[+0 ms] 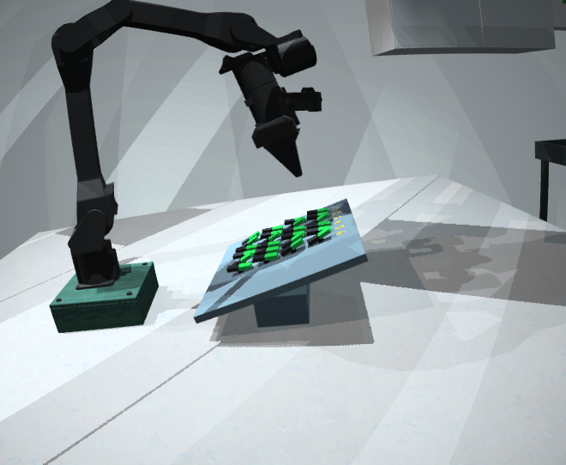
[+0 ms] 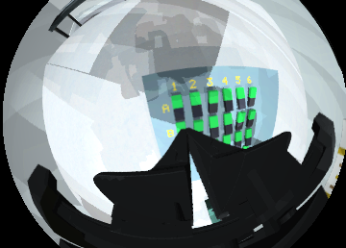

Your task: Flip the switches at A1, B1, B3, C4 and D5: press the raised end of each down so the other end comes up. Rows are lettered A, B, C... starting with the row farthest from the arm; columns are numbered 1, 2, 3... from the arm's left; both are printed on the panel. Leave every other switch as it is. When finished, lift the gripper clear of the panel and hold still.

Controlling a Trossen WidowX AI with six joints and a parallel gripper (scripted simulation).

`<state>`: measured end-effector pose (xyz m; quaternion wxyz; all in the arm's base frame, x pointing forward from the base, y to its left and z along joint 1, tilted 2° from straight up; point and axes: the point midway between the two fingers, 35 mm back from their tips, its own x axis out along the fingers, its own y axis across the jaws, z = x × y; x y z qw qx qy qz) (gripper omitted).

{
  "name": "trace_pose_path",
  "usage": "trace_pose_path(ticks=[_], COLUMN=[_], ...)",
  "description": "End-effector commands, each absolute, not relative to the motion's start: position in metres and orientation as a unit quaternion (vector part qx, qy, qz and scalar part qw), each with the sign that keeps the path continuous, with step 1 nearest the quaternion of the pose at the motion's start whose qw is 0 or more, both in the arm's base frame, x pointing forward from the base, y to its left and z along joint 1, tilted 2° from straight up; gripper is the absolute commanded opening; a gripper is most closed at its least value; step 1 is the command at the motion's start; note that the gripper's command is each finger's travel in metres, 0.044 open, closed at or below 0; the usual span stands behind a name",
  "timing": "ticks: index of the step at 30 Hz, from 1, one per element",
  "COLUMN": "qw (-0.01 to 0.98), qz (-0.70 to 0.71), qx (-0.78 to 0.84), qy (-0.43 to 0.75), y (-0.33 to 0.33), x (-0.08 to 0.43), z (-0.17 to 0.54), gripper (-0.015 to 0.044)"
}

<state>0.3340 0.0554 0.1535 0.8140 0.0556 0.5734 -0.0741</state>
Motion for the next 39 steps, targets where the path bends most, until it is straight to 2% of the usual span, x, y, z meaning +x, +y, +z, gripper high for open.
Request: trace_pose_path(ticks=[1, 10, 39], qw=[0.812, 0.82, 0.82], qz=[-0.074, -0.074, -0.074], qx=[0.054, 0.053, 0.053], qy=[0.576, 0.566, 0.565], y=[0.062, 0.061, 0.059], x=[0.3, 0.303, 0.311], z=[0.142, 0.105, 0.083], gripper=[0.0, 0.0, 0.0])
